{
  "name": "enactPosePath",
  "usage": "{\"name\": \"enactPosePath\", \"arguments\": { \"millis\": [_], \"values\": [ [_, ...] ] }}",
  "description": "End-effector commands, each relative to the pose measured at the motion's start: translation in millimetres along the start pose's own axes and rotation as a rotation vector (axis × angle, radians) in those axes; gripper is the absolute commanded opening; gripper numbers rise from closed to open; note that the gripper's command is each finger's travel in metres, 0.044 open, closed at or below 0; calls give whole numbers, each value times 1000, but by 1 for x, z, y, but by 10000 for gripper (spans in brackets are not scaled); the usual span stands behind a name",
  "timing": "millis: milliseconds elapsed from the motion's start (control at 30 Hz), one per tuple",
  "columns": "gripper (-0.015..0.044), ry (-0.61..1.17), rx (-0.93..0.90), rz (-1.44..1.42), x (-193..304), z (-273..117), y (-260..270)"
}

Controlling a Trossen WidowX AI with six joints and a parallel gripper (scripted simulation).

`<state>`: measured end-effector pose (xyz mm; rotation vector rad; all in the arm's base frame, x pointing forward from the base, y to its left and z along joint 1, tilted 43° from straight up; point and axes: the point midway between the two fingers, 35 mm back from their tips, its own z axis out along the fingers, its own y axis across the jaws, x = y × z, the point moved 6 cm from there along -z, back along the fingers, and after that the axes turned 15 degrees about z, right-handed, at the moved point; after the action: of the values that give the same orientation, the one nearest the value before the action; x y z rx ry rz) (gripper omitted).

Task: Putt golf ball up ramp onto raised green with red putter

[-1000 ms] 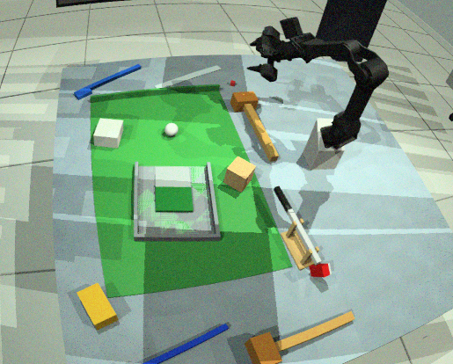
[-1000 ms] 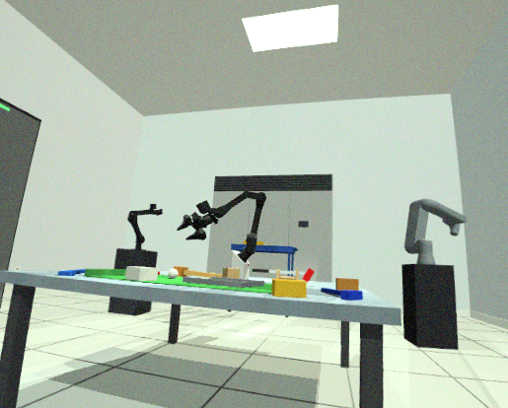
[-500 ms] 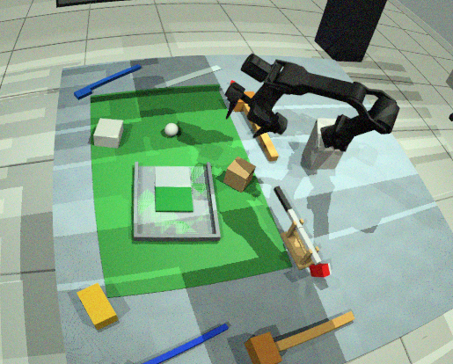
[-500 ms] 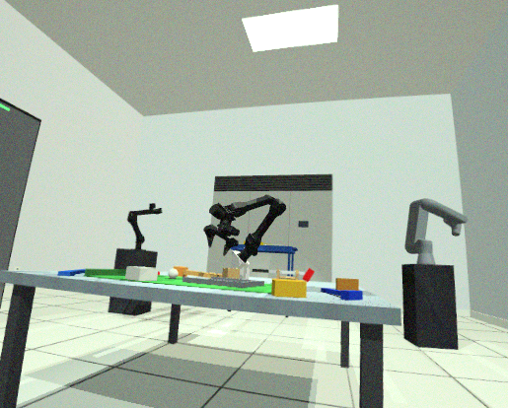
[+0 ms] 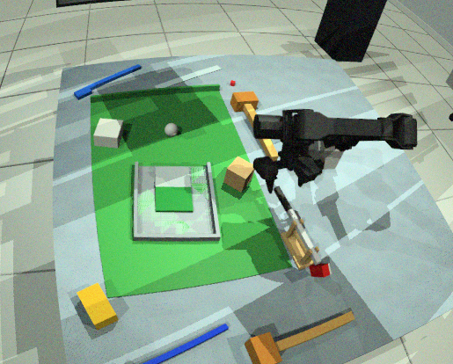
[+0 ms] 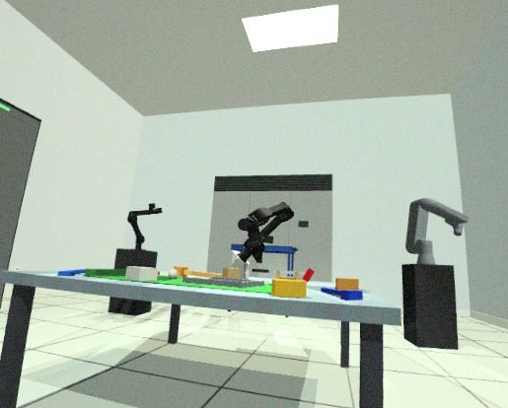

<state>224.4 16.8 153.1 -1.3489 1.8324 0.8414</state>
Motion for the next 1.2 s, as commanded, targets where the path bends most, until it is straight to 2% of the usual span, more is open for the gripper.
{"name": "enactPosePath", "arguments": {
  "millis": [0, 600, 1167],
  "values": [
    [440, -8, -13, -26, -4, 0, 2],
    [440, -10, -13, -27, 7, 44, -1],
    [440, -10, -13, -27, 12, 63, -2]
  ]
}}
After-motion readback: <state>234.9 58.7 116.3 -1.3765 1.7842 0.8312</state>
